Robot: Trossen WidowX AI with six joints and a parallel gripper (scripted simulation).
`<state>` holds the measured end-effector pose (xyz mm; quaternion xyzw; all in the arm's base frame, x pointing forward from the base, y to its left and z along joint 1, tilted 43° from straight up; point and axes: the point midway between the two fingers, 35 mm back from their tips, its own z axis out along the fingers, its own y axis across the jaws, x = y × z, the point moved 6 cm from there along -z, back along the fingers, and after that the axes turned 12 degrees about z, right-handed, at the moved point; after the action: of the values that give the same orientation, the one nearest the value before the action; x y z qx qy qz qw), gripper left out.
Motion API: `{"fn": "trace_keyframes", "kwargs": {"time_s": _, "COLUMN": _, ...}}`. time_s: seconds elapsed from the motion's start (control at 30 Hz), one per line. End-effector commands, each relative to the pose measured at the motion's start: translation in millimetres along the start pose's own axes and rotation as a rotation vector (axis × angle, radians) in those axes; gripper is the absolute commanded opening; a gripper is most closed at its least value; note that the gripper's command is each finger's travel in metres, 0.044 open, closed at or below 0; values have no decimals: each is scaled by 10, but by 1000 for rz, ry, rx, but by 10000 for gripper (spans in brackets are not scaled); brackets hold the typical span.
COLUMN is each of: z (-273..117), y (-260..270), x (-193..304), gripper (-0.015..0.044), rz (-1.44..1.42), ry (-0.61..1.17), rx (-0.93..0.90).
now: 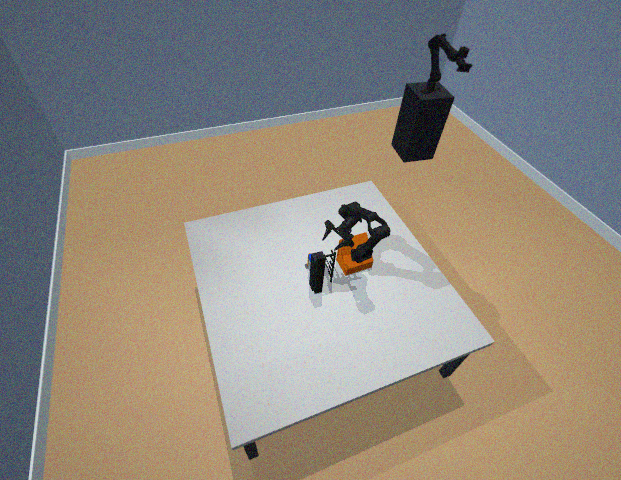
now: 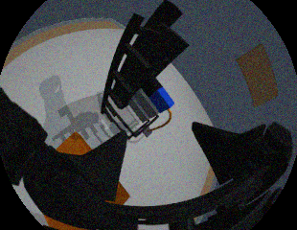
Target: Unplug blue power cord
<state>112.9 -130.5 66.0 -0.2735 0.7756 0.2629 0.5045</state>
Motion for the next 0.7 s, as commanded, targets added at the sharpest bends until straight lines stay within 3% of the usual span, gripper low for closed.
{"fn": "trace_keyframes", "kwargs": {"time_s": 0.0, "z": 3, "y": -6, "x": 0, "gripper": 374, "rz": 13, "ry": 3, "rx": -5}}
{"fn": "trace_keyframes", "kwargs": {"time_s": 0.27, "z": 153, "y": -270, "x": -36, "gripper": 164, "rz": 578, "ry": 201, "rx": -148}}
{"fn": "trace_keyframes", "kwargs": {"time_s": 0.47, "z": 327, "y": -492, "x": -97, "gripper": 160, "rz": 1008, "ry": 427, "rx": -140}}
{"fn": "trace_keyframes", "kwargs": {"time_s": 0.67, "z": 539, "y": -692, "x": -193, "gripper": 160, "rz": 1429, "ry": 641, "rx": -11}}
